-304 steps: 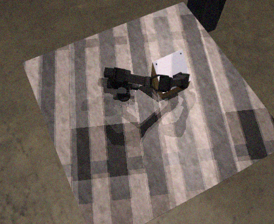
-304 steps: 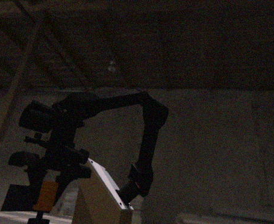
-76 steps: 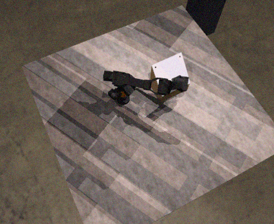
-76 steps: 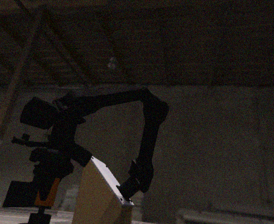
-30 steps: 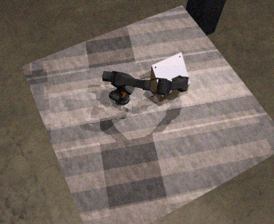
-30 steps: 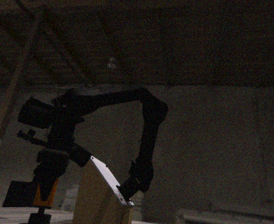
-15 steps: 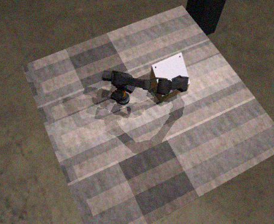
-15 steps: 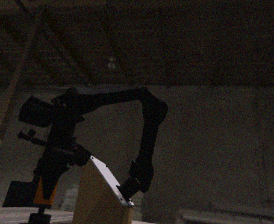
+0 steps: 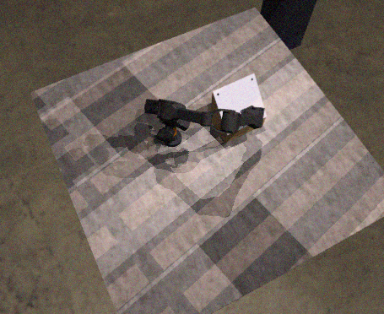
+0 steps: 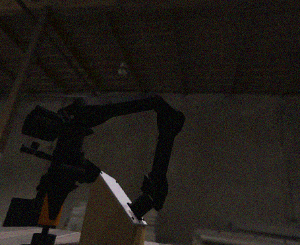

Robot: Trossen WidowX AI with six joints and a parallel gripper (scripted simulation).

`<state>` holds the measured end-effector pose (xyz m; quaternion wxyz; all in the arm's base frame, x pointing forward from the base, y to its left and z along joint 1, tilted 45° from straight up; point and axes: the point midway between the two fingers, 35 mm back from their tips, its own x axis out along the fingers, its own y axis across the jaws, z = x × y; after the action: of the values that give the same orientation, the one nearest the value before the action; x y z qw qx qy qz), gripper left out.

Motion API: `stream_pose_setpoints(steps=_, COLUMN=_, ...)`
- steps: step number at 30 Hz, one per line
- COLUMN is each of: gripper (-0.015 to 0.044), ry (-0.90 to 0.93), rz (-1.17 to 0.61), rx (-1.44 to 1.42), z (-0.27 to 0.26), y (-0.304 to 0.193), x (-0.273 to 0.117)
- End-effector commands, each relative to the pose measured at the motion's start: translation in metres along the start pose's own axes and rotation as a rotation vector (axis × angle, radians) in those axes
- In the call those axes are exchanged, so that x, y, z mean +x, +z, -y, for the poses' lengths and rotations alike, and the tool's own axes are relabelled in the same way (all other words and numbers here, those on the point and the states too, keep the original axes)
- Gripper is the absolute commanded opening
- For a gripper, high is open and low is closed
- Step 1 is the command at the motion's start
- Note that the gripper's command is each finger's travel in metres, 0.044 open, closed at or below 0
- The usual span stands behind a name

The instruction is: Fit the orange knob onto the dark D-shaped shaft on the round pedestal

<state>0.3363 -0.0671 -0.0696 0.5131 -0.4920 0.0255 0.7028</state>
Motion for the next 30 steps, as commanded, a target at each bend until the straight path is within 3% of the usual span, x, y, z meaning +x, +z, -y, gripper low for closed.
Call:
stream_pose_setpoints(steps=1, gripper=0.0000, ry=-0.001, rz=-0.001, rx=-0.001, z=-0.0027, y=0.0007, x=-0.0015)
stream_pose_setpoints(steps=30, gripper=0.0000, ry=-0.001, rz=-0.001, rx=-0.002, z=0.0029, y=-0.0051, x=-0.0045)
